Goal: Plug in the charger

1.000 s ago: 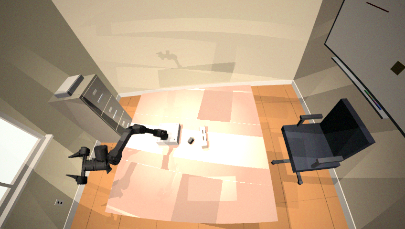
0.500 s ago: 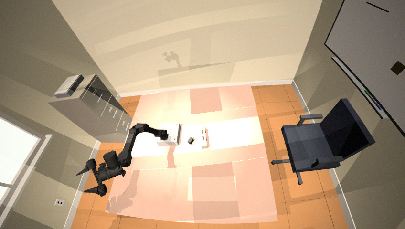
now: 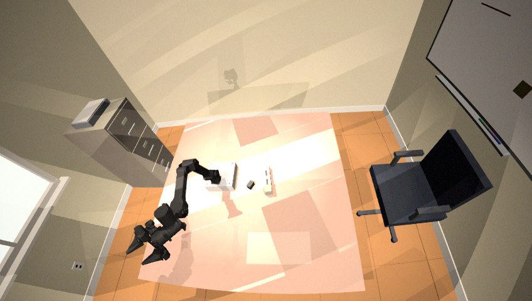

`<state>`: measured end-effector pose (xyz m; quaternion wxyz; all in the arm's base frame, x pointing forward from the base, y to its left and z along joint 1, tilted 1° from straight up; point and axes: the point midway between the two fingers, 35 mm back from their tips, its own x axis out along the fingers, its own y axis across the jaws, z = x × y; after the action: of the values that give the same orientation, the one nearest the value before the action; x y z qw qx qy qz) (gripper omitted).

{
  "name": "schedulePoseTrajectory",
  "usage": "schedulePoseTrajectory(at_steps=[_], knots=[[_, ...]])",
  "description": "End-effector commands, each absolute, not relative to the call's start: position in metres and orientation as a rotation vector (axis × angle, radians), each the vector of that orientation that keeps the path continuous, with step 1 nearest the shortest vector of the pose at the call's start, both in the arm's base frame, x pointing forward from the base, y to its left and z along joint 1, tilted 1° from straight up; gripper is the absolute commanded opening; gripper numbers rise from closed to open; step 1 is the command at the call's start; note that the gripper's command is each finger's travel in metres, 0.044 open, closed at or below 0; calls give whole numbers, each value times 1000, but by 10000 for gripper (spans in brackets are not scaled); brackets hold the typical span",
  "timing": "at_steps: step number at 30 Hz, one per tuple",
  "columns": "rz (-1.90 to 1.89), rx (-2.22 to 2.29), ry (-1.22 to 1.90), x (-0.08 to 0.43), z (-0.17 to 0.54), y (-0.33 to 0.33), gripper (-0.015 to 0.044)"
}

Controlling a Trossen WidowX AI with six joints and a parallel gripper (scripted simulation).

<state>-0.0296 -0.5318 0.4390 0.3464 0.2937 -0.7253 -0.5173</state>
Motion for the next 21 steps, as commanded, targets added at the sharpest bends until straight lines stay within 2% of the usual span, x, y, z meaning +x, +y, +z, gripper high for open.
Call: schedulePoseTrajectory(at_steps=[1,21], knots=[[-1457,798,-1664,7,420,-534,440],[-1632,786,-749,150,339,-507,440]])
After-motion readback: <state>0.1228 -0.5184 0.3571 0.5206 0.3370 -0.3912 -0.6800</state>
